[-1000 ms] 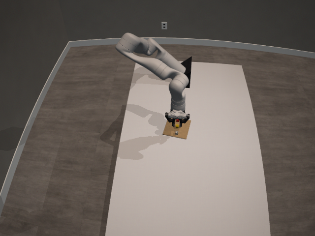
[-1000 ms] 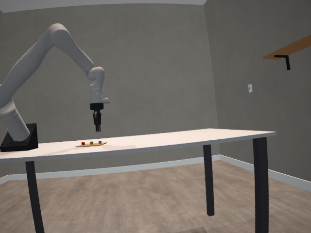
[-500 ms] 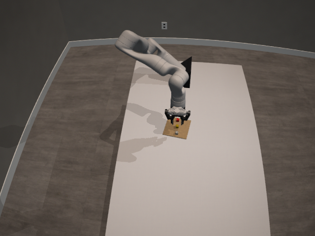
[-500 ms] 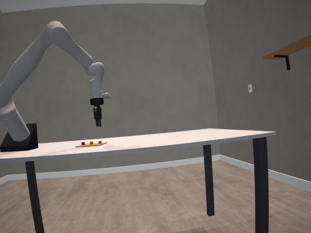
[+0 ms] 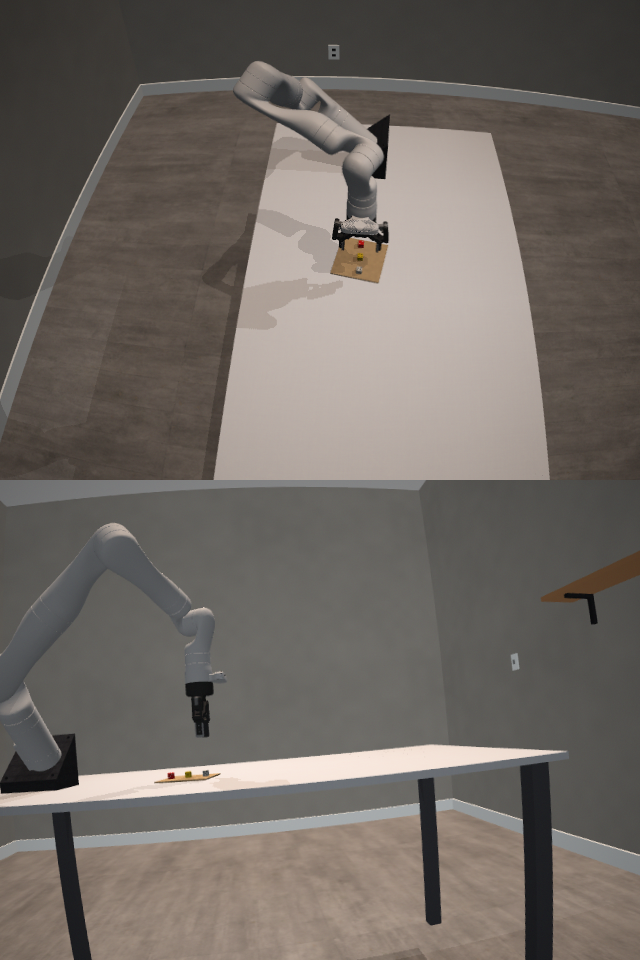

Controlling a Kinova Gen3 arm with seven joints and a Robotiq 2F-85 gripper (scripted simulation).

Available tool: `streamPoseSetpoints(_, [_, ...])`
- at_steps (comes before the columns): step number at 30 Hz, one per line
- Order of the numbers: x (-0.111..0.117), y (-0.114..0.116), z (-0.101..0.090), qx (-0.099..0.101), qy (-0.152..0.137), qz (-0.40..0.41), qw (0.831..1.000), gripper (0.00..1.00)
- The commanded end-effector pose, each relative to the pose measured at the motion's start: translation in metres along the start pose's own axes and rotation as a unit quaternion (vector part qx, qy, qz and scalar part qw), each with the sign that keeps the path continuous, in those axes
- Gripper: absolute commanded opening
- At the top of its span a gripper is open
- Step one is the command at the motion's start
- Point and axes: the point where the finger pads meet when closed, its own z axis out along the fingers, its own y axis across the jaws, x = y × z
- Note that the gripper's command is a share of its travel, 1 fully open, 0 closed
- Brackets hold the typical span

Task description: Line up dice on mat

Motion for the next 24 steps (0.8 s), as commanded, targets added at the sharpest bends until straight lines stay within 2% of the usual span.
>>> streamPoseSetpoints(1, [0.0, 0.0, -0.001, 0.0, 0.001, 0.0, 1.0, 1.0])
streamPoseSetpoints(11, [0.0, 0.0, -0.012, 0.0, 0.001, 0.0, 1.0, 1.0])
streamPoseSetpoints(24, [0.0, 0.0, -0.072, 0.0, 0.001, 0.0, 1.0, 1.0])
